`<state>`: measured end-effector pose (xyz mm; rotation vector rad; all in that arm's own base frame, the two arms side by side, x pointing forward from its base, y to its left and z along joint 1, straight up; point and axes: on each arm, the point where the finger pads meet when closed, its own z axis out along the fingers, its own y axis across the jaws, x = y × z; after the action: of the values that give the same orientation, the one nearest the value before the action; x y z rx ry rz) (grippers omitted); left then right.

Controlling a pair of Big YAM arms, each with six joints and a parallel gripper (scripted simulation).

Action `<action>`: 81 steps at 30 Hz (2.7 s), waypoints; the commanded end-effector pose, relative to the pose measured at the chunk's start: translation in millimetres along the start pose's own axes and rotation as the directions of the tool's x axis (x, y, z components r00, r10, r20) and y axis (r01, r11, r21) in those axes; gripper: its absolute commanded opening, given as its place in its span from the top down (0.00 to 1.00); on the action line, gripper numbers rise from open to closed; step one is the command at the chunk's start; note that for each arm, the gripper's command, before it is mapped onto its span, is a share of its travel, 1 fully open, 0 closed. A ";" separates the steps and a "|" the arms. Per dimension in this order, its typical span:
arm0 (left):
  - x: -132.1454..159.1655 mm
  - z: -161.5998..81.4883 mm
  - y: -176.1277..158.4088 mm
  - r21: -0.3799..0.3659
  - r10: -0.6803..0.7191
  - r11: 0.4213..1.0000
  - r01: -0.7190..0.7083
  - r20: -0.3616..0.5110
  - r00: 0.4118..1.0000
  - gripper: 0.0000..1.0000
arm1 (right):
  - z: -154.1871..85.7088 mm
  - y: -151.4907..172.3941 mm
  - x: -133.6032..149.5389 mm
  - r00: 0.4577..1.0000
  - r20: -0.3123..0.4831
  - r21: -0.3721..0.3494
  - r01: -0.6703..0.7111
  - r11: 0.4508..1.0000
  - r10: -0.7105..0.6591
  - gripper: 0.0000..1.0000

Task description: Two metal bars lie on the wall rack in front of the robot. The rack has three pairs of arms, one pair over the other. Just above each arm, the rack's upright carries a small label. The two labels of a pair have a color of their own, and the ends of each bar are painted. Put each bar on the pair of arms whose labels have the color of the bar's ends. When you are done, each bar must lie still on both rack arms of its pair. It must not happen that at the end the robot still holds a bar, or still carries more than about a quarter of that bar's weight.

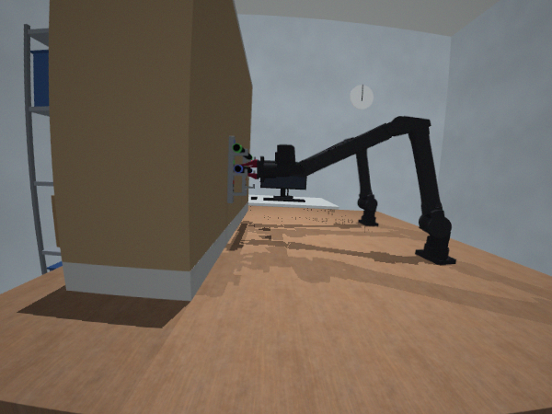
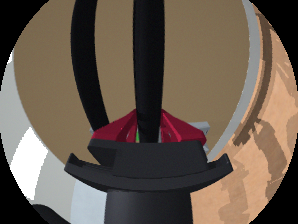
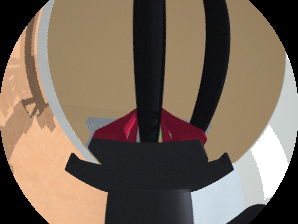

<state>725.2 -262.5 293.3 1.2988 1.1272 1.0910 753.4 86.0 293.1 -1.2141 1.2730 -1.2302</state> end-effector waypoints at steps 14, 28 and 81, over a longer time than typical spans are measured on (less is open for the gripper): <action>15.5 7.9 72.1 -0.075 -0.028 0.997 0.026 -0.019 0.999 1.00 | 8.3 -69.6 -2.7 0.999 -0.005 0.080 -0.033 0.996 0.034 1.00; 14.6 7.0 85.1 -0.075 -0.028 0.997 0.026 -0.019 0.999 1.00 | 5.4 -82.3 -1.8 0.999 -0.005 0.080 -0.033 0.996 0.034 1.00; 8.9 3.7 104.8 -0.075 -0.028 0.997 0.026 -0.019 0.999 1.00 | -0.3 -103.4 3.9 0.999 -0.005 0.080 -0.033 0.996 0.034 1.00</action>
<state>726.6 -260.2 319.7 1.3282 1.1548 1.0798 750.6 88.6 318.8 -1.2408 1.2990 -1.2071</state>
